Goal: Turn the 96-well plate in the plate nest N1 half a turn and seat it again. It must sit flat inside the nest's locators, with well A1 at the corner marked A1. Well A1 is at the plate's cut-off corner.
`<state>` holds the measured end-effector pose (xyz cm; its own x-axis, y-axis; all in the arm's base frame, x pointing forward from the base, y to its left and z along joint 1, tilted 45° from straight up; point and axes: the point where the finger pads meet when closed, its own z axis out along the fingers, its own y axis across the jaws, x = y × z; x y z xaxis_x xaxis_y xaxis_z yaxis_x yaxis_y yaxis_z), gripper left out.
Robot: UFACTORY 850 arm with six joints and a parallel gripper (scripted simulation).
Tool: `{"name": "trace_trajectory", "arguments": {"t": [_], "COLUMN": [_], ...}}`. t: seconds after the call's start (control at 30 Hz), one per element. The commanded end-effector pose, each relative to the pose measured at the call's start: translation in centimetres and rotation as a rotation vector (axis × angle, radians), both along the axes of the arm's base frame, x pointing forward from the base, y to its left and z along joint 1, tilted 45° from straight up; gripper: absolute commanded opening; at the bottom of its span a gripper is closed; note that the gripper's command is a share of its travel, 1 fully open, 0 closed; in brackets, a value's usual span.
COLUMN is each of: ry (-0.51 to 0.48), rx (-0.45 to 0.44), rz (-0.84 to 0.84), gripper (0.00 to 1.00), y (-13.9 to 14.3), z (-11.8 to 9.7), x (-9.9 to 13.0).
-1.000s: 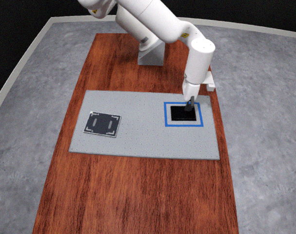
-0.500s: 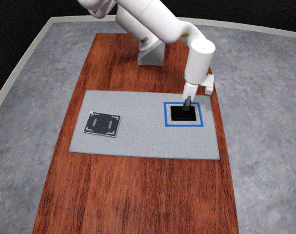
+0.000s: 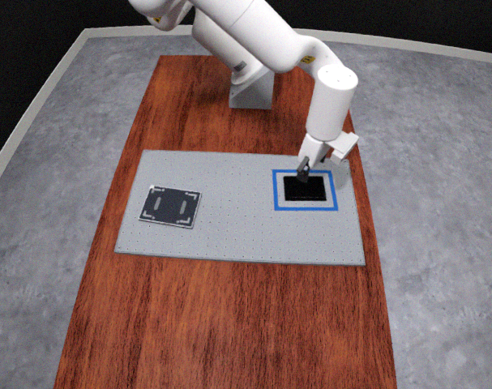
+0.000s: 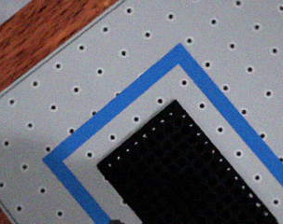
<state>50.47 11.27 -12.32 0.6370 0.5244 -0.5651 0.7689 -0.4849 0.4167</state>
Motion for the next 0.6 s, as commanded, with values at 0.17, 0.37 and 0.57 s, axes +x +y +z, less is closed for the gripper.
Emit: {"name": "trace_trajectory", "arguments": {"t": [0.17,0.37,0.57], "ry": [-0.277,-0.371,-0.510], "rx": [-0.019,-0.025,-0.034], "rz": [-0.253,-0.348,-0.491], "gripper": [1.00,1.00,1.00], "y": [0.09,0.09,0.09], "z": [0.06,0.06,0.06], "x": [0.08,0.08,0.08]}}
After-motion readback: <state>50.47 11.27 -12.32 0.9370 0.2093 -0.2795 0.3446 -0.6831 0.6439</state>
